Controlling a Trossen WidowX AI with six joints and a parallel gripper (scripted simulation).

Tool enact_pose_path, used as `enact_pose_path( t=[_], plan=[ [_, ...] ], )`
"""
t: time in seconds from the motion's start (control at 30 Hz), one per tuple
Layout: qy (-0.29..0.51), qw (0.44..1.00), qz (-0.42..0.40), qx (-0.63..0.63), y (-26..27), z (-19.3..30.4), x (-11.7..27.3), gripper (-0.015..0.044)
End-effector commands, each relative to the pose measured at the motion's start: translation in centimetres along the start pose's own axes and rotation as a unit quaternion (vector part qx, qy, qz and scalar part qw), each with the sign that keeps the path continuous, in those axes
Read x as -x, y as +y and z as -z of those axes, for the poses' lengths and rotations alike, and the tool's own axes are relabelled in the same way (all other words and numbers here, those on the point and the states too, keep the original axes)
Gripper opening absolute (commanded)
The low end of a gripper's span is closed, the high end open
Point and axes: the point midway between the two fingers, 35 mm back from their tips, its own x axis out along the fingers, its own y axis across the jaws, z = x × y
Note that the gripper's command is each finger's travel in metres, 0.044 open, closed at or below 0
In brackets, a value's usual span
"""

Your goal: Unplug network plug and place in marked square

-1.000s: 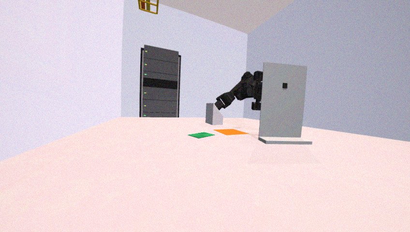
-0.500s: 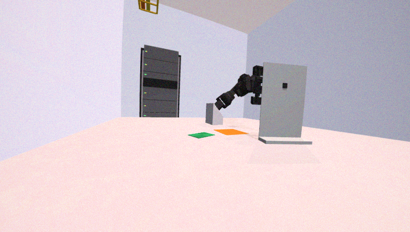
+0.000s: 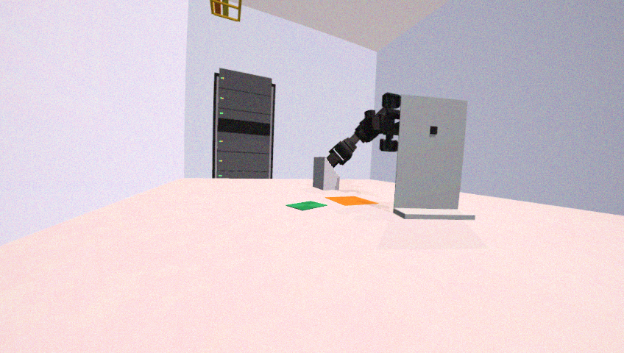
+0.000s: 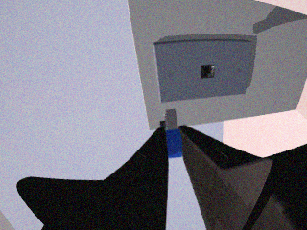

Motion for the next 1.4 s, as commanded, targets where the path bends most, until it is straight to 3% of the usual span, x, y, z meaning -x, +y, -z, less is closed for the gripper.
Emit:
enact_pose_path(
  t=[0.0,0.67,1.37],
  plan=[
    [-0.003,1.0,0.007,0.005,0.1,-0.2,0.1,0.0],
    [-0.085,0.972,0.212,0.064,-6.3,-7.9,-0.1,0.0],
    [-0.079,0.915,0.395,0.034,-12.2,-12.9,3.4,0.0]
  ],
)
